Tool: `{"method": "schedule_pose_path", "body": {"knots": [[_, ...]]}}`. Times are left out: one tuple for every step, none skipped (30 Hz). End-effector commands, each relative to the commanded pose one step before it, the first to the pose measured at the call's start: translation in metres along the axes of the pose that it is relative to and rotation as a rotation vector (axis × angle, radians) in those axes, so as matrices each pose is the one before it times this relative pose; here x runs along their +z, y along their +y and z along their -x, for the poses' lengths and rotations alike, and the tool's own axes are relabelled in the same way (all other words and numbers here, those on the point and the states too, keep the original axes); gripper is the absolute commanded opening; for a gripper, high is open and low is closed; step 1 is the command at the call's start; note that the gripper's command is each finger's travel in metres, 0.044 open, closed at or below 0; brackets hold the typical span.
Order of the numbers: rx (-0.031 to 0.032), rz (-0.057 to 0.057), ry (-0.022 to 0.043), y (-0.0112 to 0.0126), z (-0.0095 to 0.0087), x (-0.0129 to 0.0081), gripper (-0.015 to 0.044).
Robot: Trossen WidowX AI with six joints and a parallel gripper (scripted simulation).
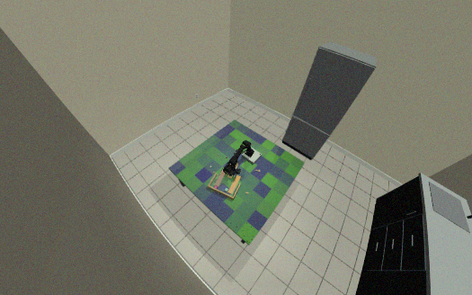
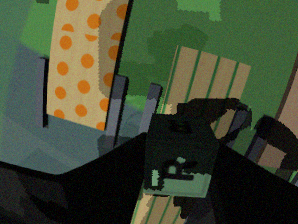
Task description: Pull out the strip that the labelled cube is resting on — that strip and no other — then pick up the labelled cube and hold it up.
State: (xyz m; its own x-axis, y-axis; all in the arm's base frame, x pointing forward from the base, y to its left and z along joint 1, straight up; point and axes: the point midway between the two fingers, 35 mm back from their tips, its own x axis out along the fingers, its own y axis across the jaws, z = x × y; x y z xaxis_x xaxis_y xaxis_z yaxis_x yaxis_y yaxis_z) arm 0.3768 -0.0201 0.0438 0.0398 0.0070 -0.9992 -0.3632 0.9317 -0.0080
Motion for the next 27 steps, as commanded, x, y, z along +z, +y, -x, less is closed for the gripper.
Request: {"method": "schedule_pose_path", "body": {"knots": [[0.00104, -0.0028, 0.00881, 0.00631, 0.00715, -0.01449, 0.0], [0.00005, -0.0002, 0.00047, 0.00134, 0.00177, -0.00298, 0.0], [0.00003, -0.0001, 0.00028, 0.00081, 0.00104, -0.0018, 0.0], [0.00001, 0.0, 0.00009, 0.00027, 0.00034, -0.0006, 0.0], [0.00002, 0.0, 0.00004, 0.00024, 0.00004, -0.00054, 0.0], [0.00005, 0.0, 0.00012, 0.00073, 0.00011, -0.00162, 0.0], [0.00009, 0.0, 0.0002, 0.00122, 0.00016, -0.00271, 0.0], [0.00011, 0.0, 0.00024, 0.00149, 0.00015, -0.00332, 0.0], [0.00011, 0.0, 0.00024, 0.0015, 0.00011, -0.00334, 0.0], [0.00011, 0.0, 0.00024, 0.00151, 0.00007, -0.00336, 0.0], [0.00011, 0.0, 0.00024, 0.00152, 0.00003, -0.00338, 0.0], [0.00011, 0.0, 0.00024, 0.00152, -0.00001, -0.00339, 0.0], [0.00011, 0.0, 0.00025, 0.00153, -0.00005, -0.00341, 0.0], [0.00011, 0.0, 0.00025, 0.00154, -0.0001, -0.00342, 0.0], [0.00011, 0.0, 0.00025, 0.00154, -0.00014, -0.00343, 0.0], [0.00011, 0.0, 0.00025, 0.00155, -0.00018, -0.00345, 0.0], [0.00011, 0.0, 0.00025, 0.00156, -0.00022, -0.00346, 0.0], [0.00011, 0.0, 0.00025, 0.00156, -0.00026, -0.00348, 0.0], [0.00009, 0.0, 0.00021, 0.00128, -0.00025, -0.00286, 0.0], [0.00006, 0.0, 0.00012, 0.00077, -0.00016, -0.00172, 0.0], [0.00002, 0.0, 0.00004, 0.00026, -0.00006, -0.00057, 0.0], [-0.00001, 0.0, -0.00001, -0.00003, 0.00096, 0.00006, 0.0], [-0.00002, 0.0, -0.00003, -0.00008, 0.0029, 0.00017, 0.0], [-0.00003, 0.0, -0.00004, -0.0001, 0.00484, 0.00022, 0.0], [-0.00003, 0.0, -0.00004, -0.00007, 0.00613, 0.00015, 0.0], [0.0, 0.0, -0.00001, -0.00001, 0.00618, 0.00002, 0.0], [0.0, 0.0, 0.0, 0.00005, 0.00619, -0.00012, 0.0]]}}
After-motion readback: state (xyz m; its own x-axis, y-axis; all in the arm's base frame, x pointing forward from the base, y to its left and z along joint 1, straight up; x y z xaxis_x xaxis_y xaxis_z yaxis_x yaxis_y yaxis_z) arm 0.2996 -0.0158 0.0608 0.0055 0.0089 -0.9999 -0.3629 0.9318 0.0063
